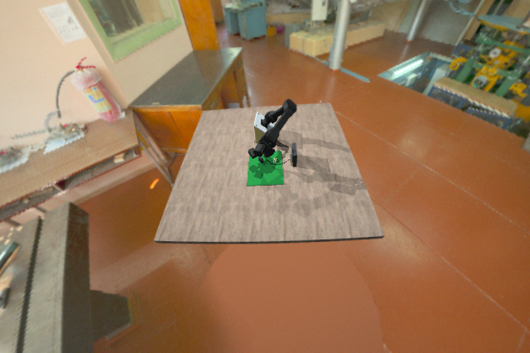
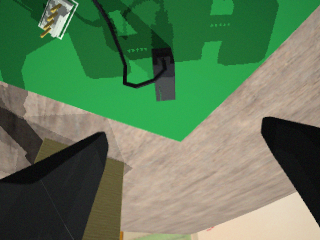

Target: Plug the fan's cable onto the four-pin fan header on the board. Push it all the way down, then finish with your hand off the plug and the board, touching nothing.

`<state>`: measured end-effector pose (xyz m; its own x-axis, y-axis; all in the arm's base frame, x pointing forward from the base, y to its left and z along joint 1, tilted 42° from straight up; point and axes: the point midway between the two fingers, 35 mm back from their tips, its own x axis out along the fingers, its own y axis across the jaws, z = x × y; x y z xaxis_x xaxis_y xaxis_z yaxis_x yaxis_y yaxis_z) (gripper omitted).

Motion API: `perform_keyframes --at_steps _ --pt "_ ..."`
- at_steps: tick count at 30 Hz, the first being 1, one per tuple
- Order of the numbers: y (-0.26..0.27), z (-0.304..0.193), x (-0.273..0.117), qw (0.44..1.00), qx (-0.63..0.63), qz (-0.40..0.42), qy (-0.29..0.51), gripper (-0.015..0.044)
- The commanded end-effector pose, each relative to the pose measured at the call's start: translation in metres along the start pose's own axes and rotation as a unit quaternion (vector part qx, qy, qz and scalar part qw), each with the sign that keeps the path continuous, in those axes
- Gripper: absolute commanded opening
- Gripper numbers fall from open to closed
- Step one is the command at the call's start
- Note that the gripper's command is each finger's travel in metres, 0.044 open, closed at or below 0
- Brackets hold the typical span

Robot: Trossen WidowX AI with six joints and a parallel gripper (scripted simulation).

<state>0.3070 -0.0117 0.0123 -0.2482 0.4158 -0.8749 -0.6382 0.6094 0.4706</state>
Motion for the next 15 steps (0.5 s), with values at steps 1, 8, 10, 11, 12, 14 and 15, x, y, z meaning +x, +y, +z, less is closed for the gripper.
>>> perform_keyframes --at_steps 1,8,10,11,12,14,15 --pt "0.006 0.01 0.035 1.0 0.003 0.014 0.006 0.044" --pt "0.006 0.013 0.04 1.0 0.003 0.014 0.006 0.044" --pt "0.006 0.014 0.043 1.0 0.003 0.014 0.006 0.044" --pt "0.006 0.014 0.044 1.0 0.003 0.014 0.006 0.044" --pt "0.006 0.015 0.046 1.0 0.003 0.014 0.006 0.044" --pt "0.006 0.016 0.049 1.0 0.003 0.014 0.006 0.044" --pt "0.006 0.017 0.05 1.0 0.003 0.014 0.006 0.044"
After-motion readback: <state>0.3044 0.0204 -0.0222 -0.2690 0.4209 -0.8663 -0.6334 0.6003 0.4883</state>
